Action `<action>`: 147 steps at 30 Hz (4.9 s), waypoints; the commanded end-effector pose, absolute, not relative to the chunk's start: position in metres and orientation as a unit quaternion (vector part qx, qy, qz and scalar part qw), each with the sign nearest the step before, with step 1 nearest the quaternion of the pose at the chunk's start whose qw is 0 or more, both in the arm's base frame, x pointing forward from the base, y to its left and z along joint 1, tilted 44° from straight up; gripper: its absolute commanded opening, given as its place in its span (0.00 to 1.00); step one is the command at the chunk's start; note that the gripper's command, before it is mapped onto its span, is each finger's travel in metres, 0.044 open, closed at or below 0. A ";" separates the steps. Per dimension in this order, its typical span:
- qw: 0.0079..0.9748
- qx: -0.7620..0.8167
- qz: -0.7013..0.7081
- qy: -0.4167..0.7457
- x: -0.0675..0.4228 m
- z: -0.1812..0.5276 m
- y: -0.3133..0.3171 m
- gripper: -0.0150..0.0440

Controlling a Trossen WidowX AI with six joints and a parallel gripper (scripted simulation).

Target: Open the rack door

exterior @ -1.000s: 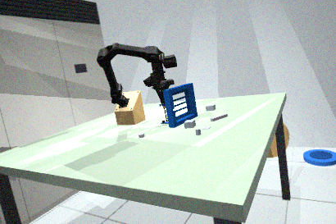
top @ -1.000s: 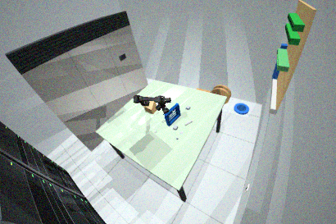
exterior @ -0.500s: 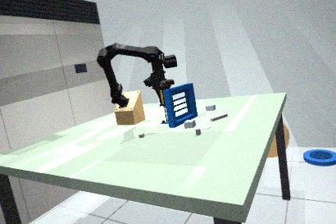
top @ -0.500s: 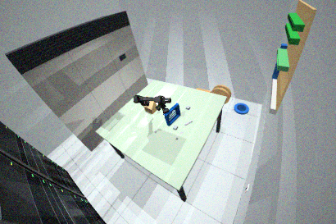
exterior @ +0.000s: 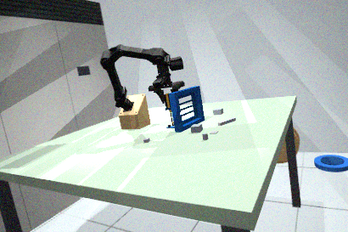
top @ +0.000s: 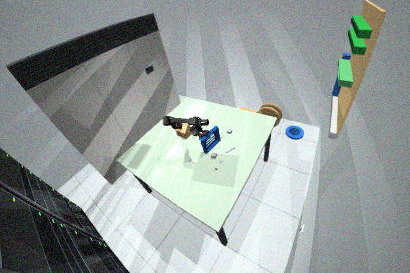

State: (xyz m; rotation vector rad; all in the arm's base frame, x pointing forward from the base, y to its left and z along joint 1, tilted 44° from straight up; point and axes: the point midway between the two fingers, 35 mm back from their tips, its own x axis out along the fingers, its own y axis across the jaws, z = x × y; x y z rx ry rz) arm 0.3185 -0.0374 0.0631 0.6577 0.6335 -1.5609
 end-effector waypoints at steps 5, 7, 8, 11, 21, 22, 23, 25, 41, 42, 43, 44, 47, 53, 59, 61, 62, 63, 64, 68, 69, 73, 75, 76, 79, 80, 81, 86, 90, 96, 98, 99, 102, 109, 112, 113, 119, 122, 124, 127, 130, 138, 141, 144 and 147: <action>0.662 0.161 -0.612 0.401 0.318 0.063 -0.037 0.76; 0.669 0.128 -0.592 0.431 0.318 0.063 -0.037 0.76; 0.672 0.111 -0.581 0.446 0.318 0.063 -0.037 0.76; 0.678 0.061 -0.546 0.488 0.318 0.063 -0.037 0.76; 0.673 -0.107 -0.410 0.607 0.318 0.063 -0.037 0.76; 0.670 -0.124 -0.395 0.617 0.318 0.063 -0.037 0.76; 0.667 -0.140 -0.379 0.626 0.318 0.063 -0.037 0.76; 0.659 -0.173 -0.348 0.644 0.318 0.063 -0.037 0.76; 0.541 -0.414 -0.072 0.729 0.318 0.063 -0.037 0.76; 0.531 -0.427 -0.054 0.730 0.318 0.063 -0.037 0.76; 0.520 -0.440 -0.036 0.731 0.318 0.063 -0.037 0.76; 0.509 -0.453 -0.018 0.732 0.318 0.063 -0.037 0.76; 0.474 -0.489 0.037 0.731 0.318 0.063 -0.037 0.76; 0.396 -0.554 0.144 0.718 0.318 0.063 -0.037 0.76; 0.310 -0.607 0.249 0.688 0.318 0.063 -0.037 0.76; 0.290 -0.617 0.271 0.680 0.318 0.063 -0.037 0.76; 0.287 -0.618 0.274 0.679 0.318 0.063 -0.037 0.76; 0.287 -0.618 0.274 0.679 0.318 0.063 -0.037 0.76; 0.287 -0.618 0.274 0.679 0.318 0.063 -0.037 0.76; 0.287 -0.618 0.274 0.679 0.318 0.063 -0.037 0.71; 0.287 -0.618 0.274 0.679 0.318 0.063 -0.037 0.67; 0.287 -0.618 0.274 0.679 0.318 0.063 -0.037 0.49; 0.287 -0.618 0.274 0.679 0.318 0.063 -0.037 0.43; 0.287 -0.618 0.274 0.679 0.318 0.063 -0.037 0.42; 0.287 -0.618 0.274 0.679 0.318 0.063 -0.037 0.39; 0.287 -0.618 0.274 0.679 0.318 0.063 -0.037 0.38; 0.287 -0.618 0.274 0.679 0.318 0.063 -0.037 0.37; 0.287 -0.618 0.274 0.679 0.318 0.063 -0.037 0.31; 0.287 -0.618 0.274 0.679 0.318 0.063 -0.037 0.30; 0.314 -0.605 0.245 0.690 0.316 0.062 -0.035 0.30; 0.326 -0.598 0.231 0.695 0.315 0.061 -0.035 0.30; 0.331 -0.595 0.224 0.697 0.314 0.061 -0.034 0.30; 0.348 -0.585 0.204 0.703 0.312 0.060 -0.033 0.30; 0.385 -0.562 0.159 0.715 0.307 0.057 -0.029 0.30; 0.400 -0.551 0.140 0.719 0.304 0.055 -0.027 0.30; 0.405 -0.548 0.133 0.720 0.303 0.054 -0.026 0.30; 0.432 -0.526 0.097 0.726 0.297 0.050 -0.021 0.30; 0.445 -0.516 0.080 0.728 0.294 0.048 -0.018 0.30; 0.453 -0.509 0.068 0.729 0.292 0.046 -0.016 0.30; 0.465 -0.498 0.051 0.731 0.288 0.043 -0.013 0.30; 0.476 -0.487 0.034 0.732 0.285 0.040 -0.009 0.30; 0.504 -0.457 -0.009 0.732 0.277 0.032 0.001 0.30; 0.515 -0.445 -0.026 0.732 0.274 0.028 0.005 0.30; 0.525 -0.434 -0.043 0.731 0.271 0.024 0.009 0.30; 0.534 -0.422 -0.059 0.730 0.269 0.021 0.013 0.30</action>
